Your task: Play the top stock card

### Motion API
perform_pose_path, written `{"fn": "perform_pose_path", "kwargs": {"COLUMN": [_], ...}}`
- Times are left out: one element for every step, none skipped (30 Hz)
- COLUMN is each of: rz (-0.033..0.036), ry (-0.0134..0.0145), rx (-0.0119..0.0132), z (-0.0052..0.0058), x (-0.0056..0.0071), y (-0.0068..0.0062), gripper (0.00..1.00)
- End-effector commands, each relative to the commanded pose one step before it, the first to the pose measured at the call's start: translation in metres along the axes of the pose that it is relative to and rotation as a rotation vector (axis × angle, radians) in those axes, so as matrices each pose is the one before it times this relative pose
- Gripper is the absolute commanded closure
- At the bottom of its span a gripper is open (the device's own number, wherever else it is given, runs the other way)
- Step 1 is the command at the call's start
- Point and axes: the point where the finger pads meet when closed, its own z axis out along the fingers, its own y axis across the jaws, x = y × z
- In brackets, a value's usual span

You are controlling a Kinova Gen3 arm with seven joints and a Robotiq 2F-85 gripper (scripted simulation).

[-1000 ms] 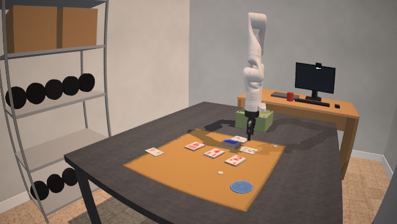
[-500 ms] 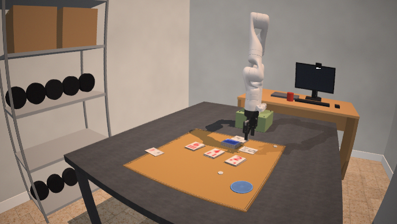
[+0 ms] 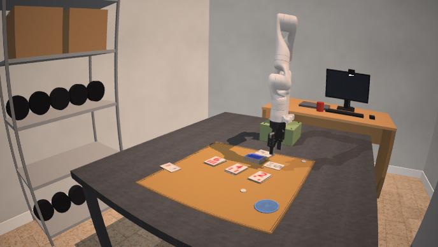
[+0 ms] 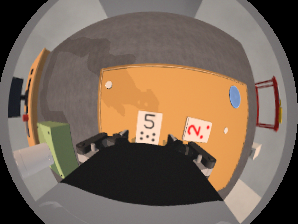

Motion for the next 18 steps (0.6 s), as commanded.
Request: {"fn": "perform_pose_path", "kwargs": {"rz": [0.00030,0.00074,0.00117,0.00166,0.00220,0.00278,0.00338,0.00000,0.00000,0.00400,0.00413,-0.00001,0.00000,0.00001,-0.00001,0.00000,0.00001,-0.00001], "ry": [0.00066,-0.00004,-0.00006,-0.00009,-0.00012,-0.00015,-0.00018,0.00000,0.00000,-0.00022,-0.00023,0.00001,0.00000,-0.00001,0.00000,0.00000,-0.00001,0.00001], "rx": [-0.00141,0.00019,0.00030,0.00043,0.00057,0.00072,0.00087,0.00000,0.00000,0.00103,0.00106,-0.00001,0.00000,0.00001,0.00000,0.00000,0.00001,-0.00001], "z": [-0.00050,0.00018,0.00028,0.00039,0.00052,0.00066,0.00080,0.00000,0.00000,0.00095,0.00110,0.00131,0.00145,0.00159,0.00172,0.00184,0.00195,0.00204], "x": [0.00031,0.00000,0.00000,0.00001,0.00001,0.00001,0.00001,0.00000,0.00000,0.00001,0.00001,0.00002,0.00002,0.00002,0.00003,0.00003,0.00002,0.00003], "y": [0.00050,0.00000,-0.00001,-0.00001,-0.00001,-0.00001,-0.00002,0.00000,0.00000,-0.00002,-0.00003,-0.00002,-0.00003,-0.00004,-0.00003,-0.00003,-0.00005,-0.00003], "gripper": [0.15,0.15,0.15,0.15,0.15,0.15,0.15,0.15,0.15,0.15,0.15,0.15,0.15,0.15,0.15,0.15,0.15,0.15]}}
